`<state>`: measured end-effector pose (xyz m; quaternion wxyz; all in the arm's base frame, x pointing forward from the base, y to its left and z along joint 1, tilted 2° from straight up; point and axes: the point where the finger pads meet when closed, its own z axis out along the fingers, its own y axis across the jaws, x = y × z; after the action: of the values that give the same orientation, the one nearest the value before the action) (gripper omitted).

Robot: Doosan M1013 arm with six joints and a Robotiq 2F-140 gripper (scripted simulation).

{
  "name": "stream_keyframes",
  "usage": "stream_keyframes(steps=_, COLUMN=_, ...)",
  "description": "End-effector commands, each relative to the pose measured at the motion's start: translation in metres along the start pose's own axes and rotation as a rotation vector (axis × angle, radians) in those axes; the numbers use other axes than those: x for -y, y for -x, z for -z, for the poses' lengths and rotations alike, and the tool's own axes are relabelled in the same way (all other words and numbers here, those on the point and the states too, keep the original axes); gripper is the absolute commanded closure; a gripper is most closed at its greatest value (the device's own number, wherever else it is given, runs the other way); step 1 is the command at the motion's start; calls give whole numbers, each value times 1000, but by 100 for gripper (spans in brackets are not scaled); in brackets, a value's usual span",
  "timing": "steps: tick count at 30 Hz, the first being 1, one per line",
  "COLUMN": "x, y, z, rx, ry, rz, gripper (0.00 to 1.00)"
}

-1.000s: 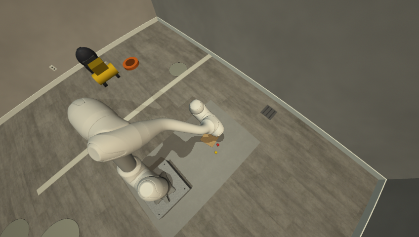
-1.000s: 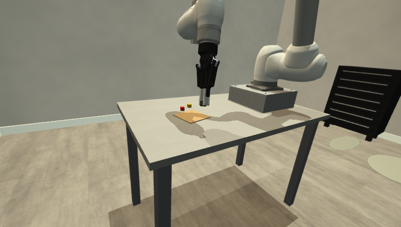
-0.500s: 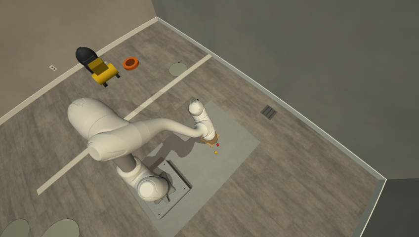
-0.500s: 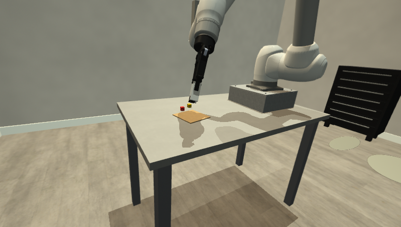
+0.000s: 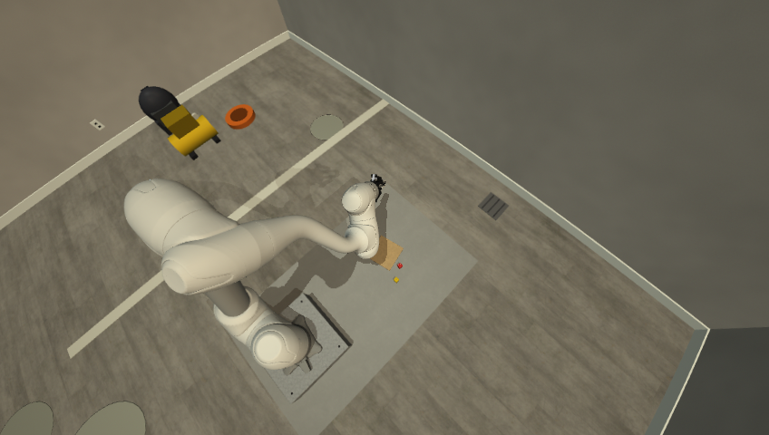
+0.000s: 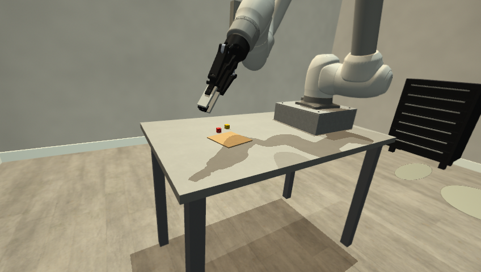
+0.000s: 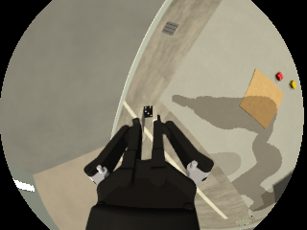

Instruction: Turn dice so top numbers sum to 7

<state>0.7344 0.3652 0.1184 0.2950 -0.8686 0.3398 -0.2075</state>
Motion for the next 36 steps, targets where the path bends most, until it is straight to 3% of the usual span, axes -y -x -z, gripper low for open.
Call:
stream_keyframes(steps=1, x=6, y=-22, z=-1, rx=-76, ry=-38, rz=-151, gripper=91)
stream_keyframes(steps=11, x=-12, y=-68, z=5, rx=-239, ry=-31, rz=-507, gripper=91)
stream_keyframes(steps=14, x=-15, y=-71, z=5, rx=-250, ry=-28, rz=-533, gripper=91)
stream_keyframes(steps=15, x=-26, y=-79, z=8, rx=-290, ry=-14, rz=-628, gripper=91)
stream_keyframes(steps=36, x=-107, y=-82, z=26, rx=-474, ry=131, rz=-1126, gripper=91)
